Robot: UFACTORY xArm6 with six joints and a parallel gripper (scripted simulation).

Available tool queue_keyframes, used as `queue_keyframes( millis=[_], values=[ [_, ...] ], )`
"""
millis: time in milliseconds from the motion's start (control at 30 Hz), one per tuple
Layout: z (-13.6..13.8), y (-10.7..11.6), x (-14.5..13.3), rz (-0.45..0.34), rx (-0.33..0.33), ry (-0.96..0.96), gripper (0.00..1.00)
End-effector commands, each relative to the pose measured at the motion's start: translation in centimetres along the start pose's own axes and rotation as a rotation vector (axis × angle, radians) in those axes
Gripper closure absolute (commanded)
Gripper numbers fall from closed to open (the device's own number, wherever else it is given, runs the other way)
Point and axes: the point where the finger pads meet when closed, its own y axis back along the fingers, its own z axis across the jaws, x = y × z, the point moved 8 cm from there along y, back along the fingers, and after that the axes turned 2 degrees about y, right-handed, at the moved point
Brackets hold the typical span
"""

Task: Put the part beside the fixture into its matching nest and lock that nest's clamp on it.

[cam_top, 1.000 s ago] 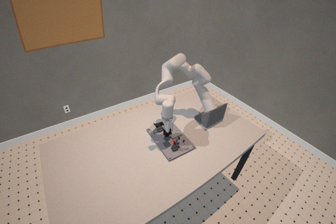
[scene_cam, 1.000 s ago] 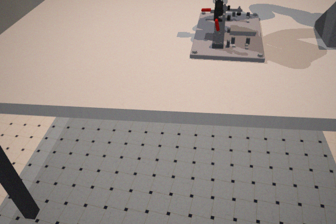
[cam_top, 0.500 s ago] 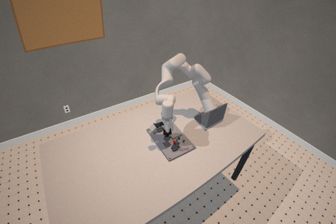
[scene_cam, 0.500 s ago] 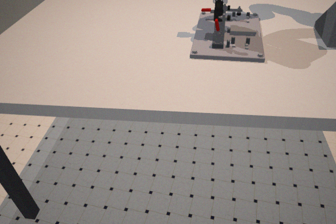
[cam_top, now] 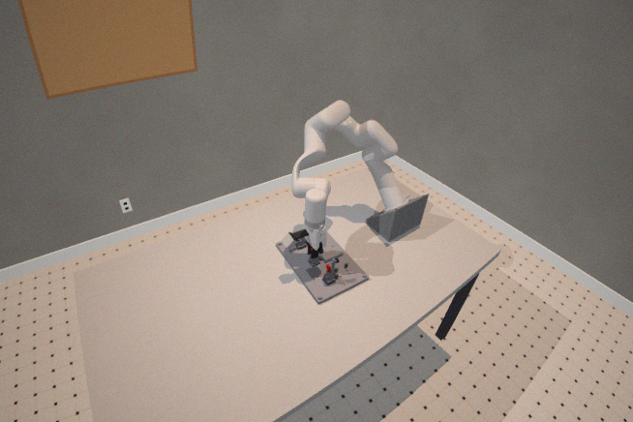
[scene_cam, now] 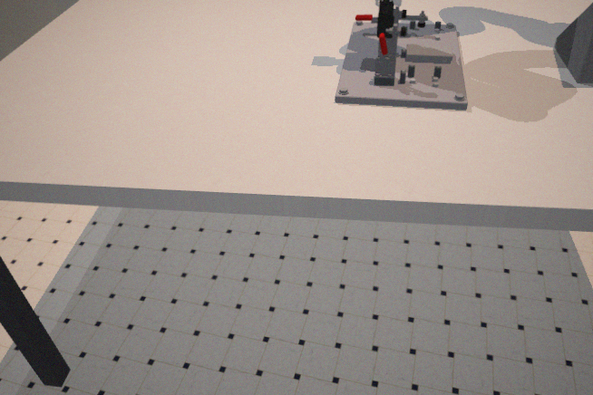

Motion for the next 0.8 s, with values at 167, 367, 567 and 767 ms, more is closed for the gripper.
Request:
queue_keyframes(
  millis=[167,367,567,767],
  values=[
    [0.0,0.2,0.4,0.004,0.002,-0.001,1.0],
    [0.0,0.2,0.7,0.004,0.002,-0.001,1.0],
    [0.0,0.1,1.0,0.004,0.002,-0.001,1.0],
    [0.0,0.1,1.4,0.004,0.002,-0.001,1.0]
  ],
)
